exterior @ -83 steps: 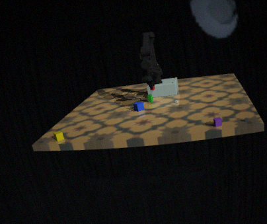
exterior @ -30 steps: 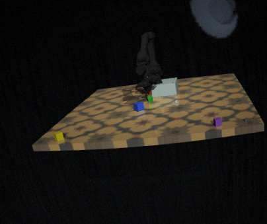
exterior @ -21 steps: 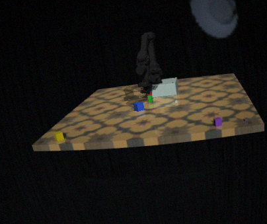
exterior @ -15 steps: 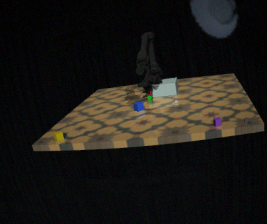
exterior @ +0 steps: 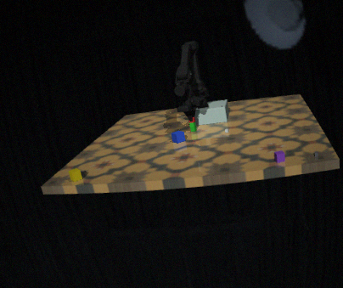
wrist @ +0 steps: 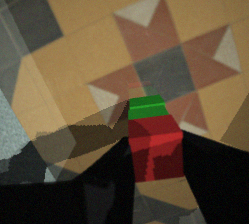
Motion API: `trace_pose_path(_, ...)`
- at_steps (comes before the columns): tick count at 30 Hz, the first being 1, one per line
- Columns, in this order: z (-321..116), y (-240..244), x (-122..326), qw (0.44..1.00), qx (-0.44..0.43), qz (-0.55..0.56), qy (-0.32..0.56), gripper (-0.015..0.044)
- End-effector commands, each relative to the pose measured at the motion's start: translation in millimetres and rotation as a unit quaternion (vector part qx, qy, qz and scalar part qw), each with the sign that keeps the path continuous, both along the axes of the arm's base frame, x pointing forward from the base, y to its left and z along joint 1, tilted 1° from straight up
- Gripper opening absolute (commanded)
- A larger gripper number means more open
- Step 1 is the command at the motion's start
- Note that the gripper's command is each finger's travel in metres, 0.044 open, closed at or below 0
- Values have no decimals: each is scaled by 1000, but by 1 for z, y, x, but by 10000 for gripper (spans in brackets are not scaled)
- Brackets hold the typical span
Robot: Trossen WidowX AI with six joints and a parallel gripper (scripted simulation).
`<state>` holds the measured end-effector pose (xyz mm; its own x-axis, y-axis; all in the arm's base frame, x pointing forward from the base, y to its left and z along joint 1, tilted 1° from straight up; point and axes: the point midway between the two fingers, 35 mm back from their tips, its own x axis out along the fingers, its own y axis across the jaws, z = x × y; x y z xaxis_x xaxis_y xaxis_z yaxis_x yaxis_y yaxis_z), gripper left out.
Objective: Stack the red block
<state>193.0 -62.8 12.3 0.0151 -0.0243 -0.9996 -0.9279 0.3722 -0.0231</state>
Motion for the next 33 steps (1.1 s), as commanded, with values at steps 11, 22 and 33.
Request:
trace_pose_path(11, 0, 0, 0, 1000, 0, 0, 0, 367)
trace_pose_path(22, 0, 0, 0, 1000, 0, 0, 0, 440)
trace_pose_path(33, 0, 0, 0, 1000, 0, 0, 0, 440)
